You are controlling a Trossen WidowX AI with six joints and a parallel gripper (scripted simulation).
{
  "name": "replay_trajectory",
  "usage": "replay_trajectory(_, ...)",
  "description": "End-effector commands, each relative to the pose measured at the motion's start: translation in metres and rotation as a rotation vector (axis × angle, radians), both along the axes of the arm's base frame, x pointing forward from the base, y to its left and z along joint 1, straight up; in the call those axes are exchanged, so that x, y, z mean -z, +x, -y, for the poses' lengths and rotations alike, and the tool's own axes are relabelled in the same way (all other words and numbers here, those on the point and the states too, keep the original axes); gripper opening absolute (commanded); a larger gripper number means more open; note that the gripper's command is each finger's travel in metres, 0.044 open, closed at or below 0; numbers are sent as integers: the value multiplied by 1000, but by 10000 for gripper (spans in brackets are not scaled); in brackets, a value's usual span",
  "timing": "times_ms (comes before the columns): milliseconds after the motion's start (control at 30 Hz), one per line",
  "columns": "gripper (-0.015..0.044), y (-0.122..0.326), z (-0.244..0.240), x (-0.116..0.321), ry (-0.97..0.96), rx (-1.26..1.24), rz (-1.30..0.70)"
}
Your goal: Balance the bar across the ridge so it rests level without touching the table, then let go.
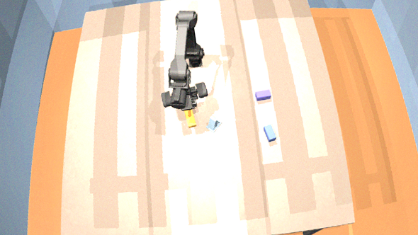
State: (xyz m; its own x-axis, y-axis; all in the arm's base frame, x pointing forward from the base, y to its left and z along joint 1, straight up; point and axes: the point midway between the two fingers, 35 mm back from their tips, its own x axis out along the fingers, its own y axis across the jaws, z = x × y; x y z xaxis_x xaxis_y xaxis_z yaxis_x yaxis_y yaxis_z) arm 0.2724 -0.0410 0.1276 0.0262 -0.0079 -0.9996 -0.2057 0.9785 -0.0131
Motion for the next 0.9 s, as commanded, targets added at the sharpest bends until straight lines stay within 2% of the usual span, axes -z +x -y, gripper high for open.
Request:
replay_trajectory(0, 0, -1, -1, -10, 3, 2, 3)
replay_trajectory(400, 0, -4, -3, -35, 4, 22, 3)
replay_trajectory(867, 0, 20, -46, -38, 21, 423, 7)
